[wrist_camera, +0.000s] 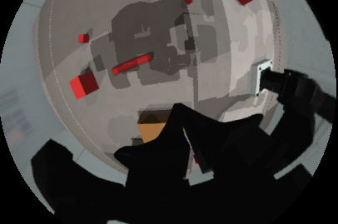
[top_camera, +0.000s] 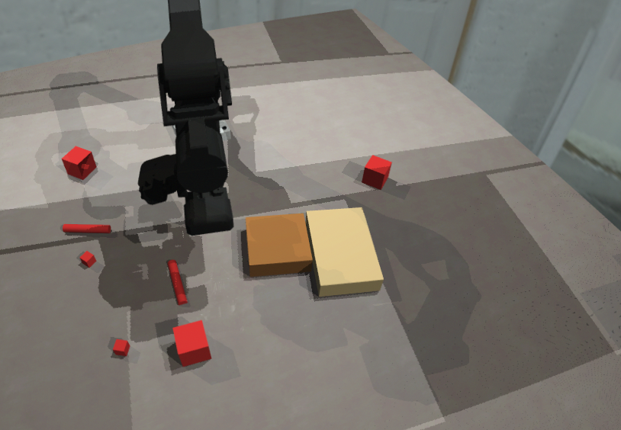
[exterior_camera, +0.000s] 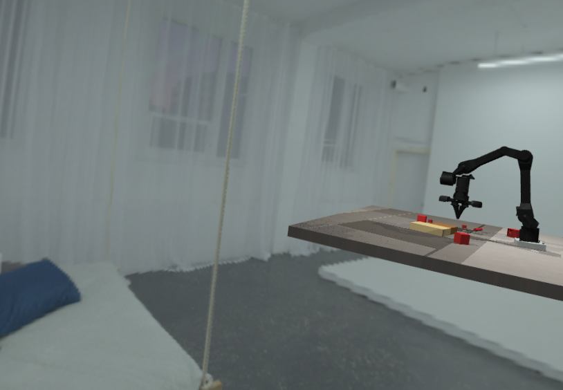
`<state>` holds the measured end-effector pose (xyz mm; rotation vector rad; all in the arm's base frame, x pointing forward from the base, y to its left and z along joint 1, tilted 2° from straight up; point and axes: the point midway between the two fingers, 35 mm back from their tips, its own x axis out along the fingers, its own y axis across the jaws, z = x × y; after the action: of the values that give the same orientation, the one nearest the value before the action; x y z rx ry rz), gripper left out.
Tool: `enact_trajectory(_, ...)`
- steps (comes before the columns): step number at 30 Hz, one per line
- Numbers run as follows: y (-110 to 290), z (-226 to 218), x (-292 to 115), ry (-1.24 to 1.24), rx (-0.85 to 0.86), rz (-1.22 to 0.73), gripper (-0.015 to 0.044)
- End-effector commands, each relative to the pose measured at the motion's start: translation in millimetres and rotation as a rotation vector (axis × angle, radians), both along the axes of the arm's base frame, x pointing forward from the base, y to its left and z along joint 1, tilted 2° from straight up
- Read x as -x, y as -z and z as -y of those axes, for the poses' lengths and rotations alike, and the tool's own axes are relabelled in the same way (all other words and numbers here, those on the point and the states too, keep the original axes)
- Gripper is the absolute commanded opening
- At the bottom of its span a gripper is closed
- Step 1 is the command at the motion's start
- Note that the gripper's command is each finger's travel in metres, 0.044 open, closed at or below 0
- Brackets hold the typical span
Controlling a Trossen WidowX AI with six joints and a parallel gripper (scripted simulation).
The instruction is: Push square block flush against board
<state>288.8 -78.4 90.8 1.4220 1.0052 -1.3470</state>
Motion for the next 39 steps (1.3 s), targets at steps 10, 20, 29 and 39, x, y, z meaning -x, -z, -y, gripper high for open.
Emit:
enact_trajectory(10, -8.3, -10.4, -37.8, -0.382, 0.027, -0.004, 0.0)
enact_trajectory(20, -11.4, -23.8, -69.5, -0.727, 0.05, -0.013, 0.0)
enact_trajectory(29, -11.6, -38.7, -96.5, -1.037, 0.071, -0.021, 0.0)
enact_trajectory(39, -9.2, -58.2, -124.3, -1.381, 0.093, -0.028, 0.0)
